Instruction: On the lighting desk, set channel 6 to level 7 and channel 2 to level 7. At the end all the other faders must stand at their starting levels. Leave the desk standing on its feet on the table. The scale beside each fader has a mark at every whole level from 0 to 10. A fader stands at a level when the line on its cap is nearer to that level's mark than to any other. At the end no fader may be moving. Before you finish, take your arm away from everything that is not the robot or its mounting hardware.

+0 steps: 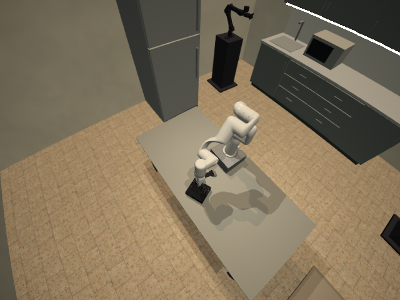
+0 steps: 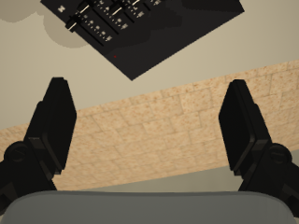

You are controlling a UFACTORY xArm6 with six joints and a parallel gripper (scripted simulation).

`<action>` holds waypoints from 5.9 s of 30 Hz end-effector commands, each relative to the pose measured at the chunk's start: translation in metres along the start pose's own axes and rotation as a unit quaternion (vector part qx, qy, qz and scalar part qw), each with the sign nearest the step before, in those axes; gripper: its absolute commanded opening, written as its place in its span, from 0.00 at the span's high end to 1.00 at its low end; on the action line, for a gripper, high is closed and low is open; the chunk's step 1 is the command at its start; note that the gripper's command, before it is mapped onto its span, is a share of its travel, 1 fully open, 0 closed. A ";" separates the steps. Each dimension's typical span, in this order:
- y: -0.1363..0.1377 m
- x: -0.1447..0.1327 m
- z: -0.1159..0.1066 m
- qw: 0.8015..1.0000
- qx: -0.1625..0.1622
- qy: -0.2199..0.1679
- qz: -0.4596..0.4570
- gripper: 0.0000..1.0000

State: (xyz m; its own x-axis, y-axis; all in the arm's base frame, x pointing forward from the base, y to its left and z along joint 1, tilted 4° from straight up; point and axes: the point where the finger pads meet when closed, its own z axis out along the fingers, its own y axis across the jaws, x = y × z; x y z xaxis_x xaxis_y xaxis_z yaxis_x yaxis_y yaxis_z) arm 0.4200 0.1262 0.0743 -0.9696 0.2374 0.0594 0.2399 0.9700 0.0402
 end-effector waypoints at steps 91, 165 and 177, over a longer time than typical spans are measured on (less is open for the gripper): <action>-0.044 0.045 -0.065 0.321 -0.182 0.055 0.928 0.00; 0.004 -0.006 0.009 1.000 0.010 -0.024 0.005 0.00; 0.004 -0.006 0.010 0.989 0.021 0.012 -0.149 0.00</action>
State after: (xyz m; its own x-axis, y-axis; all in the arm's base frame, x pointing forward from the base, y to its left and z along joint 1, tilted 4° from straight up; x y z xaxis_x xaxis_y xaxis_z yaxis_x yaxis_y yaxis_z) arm 0.4247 0.1296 0.0633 -0.9983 -0.0263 0.0528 -0.0265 0.9996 -0.0036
